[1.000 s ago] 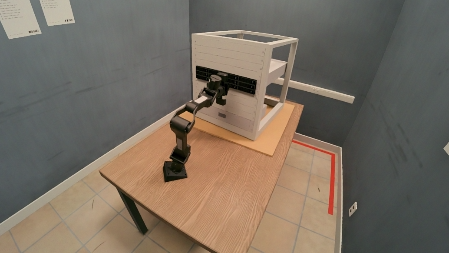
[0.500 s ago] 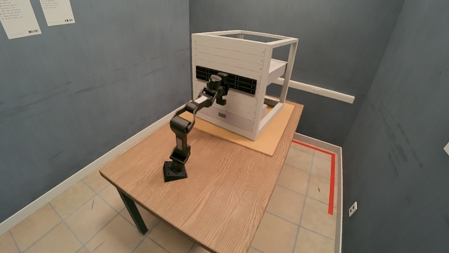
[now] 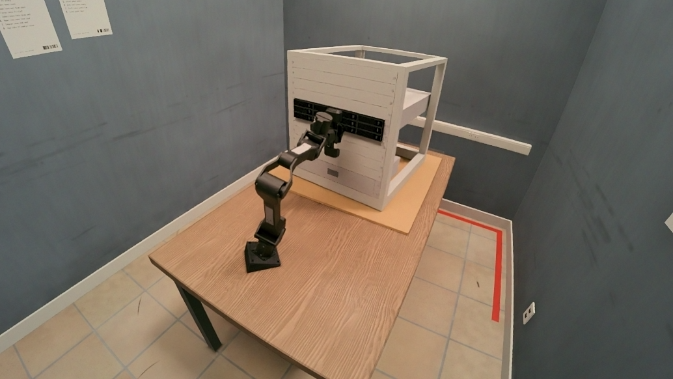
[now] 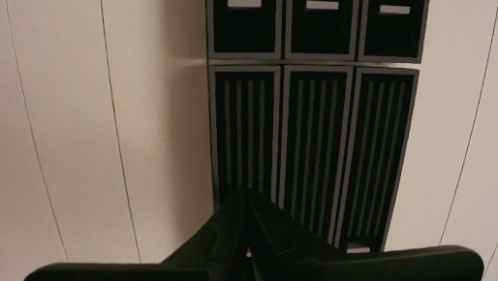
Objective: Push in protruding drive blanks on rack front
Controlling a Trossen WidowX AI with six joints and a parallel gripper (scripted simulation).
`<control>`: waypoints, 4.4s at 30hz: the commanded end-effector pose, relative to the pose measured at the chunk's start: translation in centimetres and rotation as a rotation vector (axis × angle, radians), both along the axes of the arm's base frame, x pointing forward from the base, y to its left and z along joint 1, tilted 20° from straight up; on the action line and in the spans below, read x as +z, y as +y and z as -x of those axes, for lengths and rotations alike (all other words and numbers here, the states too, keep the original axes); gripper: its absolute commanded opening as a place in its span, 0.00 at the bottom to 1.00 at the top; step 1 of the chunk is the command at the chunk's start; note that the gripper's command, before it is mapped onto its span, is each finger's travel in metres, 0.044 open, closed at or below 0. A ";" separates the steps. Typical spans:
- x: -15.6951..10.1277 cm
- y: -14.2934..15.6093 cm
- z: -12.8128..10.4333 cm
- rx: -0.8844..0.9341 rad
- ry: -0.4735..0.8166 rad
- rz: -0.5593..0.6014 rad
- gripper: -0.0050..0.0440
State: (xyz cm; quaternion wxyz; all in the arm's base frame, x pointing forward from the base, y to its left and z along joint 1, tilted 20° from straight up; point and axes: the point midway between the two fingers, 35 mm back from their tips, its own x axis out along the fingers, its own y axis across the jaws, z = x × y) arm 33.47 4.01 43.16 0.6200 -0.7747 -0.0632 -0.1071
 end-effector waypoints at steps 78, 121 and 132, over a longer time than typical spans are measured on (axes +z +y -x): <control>1.3 -0.1 -0.3 0.004 -0.026 -0.007 0.00; 0.5 -1.1 5.9 0.004 -0.026 -0.007 0.00; 1.9 -3.2 6.6 0.004 -0.027 -0.007 0.00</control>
